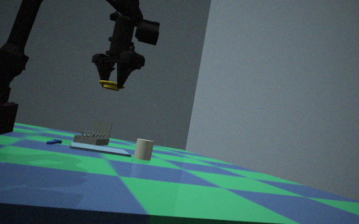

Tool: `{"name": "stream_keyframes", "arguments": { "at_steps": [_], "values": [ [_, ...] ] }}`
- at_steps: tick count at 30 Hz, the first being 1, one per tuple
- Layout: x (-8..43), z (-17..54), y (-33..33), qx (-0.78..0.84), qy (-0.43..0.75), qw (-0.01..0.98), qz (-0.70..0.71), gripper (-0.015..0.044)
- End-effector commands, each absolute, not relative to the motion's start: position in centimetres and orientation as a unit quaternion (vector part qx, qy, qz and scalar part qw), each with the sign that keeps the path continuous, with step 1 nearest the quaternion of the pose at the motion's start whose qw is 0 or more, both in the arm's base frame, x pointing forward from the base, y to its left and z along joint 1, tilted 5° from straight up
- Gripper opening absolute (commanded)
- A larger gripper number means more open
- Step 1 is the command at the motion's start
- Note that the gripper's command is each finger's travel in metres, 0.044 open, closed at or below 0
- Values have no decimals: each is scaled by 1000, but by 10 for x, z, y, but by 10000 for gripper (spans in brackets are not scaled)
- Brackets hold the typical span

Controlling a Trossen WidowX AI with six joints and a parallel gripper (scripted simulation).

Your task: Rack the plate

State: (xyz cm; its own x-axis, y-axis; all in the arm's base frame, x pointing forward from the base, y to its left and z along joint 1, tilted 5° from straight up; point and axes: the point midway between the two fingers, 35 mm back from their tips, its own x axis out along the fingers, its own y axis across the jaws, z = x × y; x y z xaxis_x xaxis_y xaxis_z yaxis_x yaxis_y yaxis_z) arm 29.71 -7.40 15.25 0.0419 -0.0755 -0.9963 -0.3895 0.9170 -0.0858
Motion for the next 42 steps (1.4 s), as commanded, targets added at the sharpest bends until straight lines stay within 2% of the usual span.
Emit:
{"name": "stream_keyframes", "arguments": {
  "at_steps": [1, 21, 42],
  "values": [
    [292, 156, -70, -226, 670, 689, 159, 0],
    [277, 154, -50, -444, 576, 573, 377, 0],
    [259, 151, -31, -618, 405, 378, 558, 0]
  ]
}}
